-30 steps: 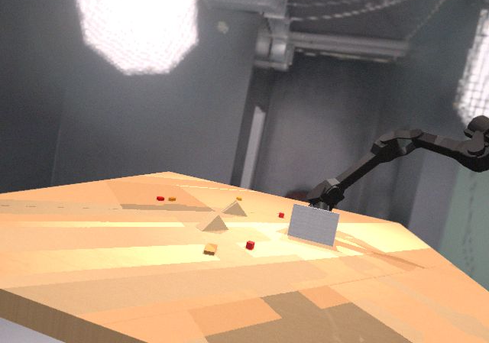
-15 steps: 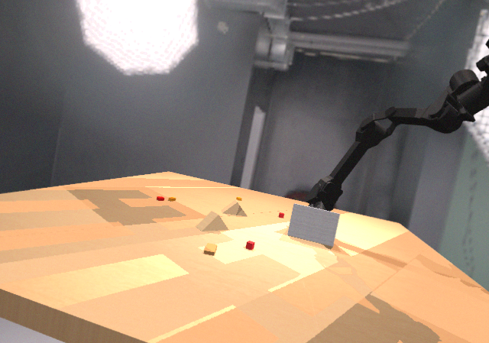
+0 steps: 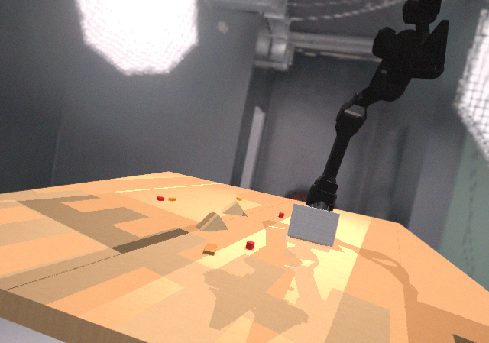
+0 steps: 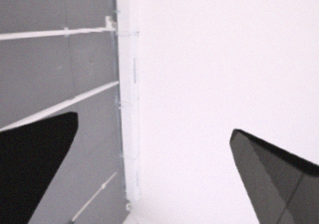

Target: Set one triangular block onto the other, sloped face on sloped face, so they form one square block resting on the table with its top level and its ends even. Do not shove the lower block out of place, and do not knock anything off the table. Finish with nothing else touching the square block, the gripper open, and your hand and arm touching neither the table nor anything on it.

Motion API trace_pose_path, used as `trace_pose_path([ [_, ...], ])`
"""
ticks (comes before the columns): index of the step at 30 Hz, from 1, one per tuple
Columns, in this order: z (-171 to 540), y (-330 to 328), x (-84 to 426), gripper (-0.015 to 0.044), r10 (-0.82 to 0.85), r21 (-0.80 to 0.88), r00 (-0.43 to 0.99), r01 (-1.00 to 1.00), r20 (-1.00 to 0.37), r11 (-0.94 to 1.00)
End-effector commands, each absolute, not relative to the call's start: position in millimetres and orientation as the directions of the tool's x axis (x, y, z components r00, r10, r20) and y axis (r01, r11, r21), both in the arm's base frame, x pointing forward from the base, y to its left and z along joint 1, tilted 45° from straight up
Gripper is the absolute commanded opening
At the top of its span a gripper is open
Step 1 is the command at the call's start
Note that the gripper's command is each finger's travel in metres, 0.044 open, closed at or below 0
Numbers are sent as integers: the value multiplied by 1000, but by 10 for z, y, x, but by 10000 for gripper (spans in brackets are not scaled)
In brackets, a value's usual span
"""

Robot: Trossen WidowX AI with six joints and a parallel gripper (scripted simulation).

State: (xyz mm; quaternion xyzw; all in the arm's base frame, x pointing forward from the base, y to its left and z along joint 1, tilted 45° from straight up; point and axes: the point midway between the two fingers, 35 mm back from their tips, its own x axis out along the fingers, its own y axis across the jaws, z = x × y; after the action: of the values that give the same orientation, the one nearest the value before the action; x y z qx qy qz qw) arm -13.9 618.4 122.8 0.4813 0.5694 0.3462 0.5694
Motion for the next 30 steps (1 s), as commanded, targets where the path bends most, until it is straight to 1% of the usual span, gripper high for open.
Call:
trace_pose_path([
  [1, 1118, 6033, 415, 440, 892, 919, 221, 101, -394, 381],
  [5, 1023, 5866, 867, 440, 834, 884, 305, 64, -459, 463],
  [8, 912, 5635, 1322, 440, 754, 824, 386, 28, -531, 566],
  [13, 745, 5111, 2039, 440, 581, 672, 498, 4, -644, 741],
  [17, 638, 4588, 2530, 440, 417, 509, 555, 13, -720, 861],
  [24, 527, 3504, 3158, 440, 99, 161, 570, 59, -815, 985],
  [30, 520, 2471, 3421, 440, -178, -160, 490, 79, -854, 984],
])
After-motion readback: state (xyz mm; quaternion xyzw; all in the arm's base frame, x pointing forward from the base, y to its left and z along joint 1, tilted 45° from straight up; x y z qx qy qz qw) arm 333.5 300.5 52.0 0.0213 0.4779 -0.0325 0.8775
